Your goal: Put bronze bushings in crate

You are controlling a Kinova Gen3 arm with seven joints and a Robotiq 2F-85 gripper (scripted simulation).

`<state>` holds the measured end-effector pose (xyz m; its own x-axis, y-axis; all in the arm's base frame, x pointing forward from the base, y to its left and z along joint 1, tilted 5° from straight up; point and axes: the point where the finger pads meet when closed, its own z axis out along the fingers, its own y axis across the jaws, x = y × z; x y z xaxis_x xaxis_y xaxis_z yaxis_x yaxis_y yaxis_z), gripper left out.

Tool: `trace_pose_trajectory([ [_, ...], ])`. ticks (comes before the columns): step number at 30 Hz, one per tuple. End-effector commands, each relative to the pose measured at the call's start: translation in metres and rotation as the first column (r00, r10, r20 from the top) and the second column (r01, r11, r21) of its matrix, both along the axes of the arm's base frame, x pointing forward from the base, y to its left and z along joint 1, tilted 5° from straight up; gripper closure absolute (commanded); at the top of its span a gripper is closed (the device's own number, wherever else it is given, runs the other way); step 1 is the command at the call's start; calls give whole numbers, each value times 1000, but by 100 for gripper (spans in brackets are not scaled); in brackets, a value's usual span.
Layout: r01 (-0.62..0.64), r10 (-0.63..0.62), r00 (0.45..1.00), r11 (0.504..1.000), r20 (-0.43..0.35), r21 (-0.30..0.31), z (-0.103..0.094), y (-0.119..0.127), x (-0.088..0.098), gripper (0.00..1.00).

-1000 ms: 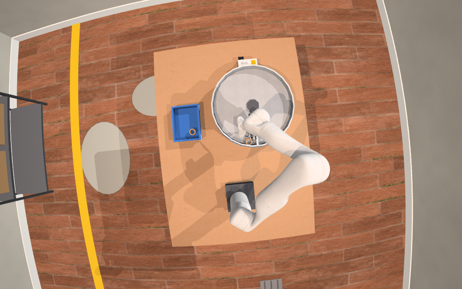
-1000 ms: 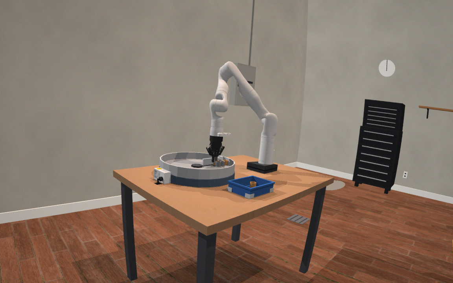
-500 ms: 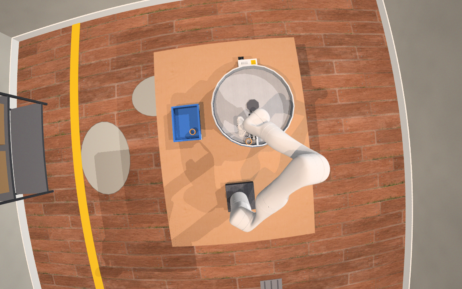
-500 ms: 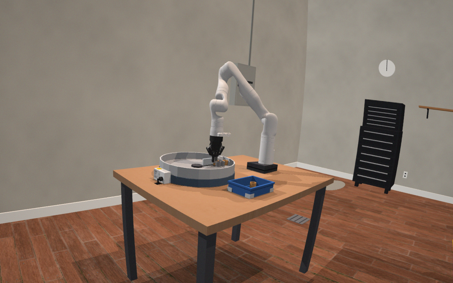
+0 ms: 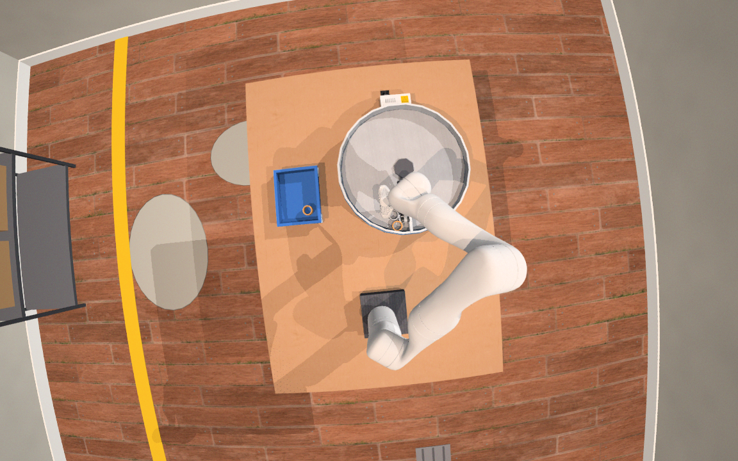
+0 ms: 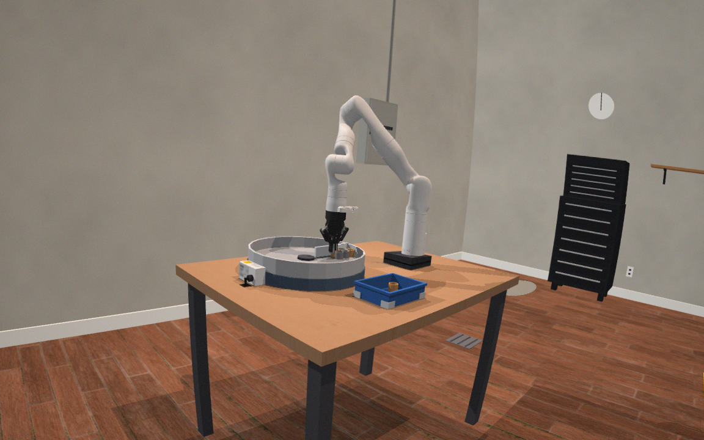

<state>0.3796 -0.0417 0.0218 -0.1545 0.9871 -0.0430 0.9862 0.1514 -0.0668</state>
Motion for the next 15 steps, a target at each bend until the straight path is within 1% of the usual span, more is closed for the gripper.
trace_pose_trajectory([
  [1,0,0,1000,1000,2,0,0,0,1,100],
  [9,0,0,1000,1000,2,0,0,0,1,100],
  [15,0,0,1000,1000,2,0,8,0,1,100],
])
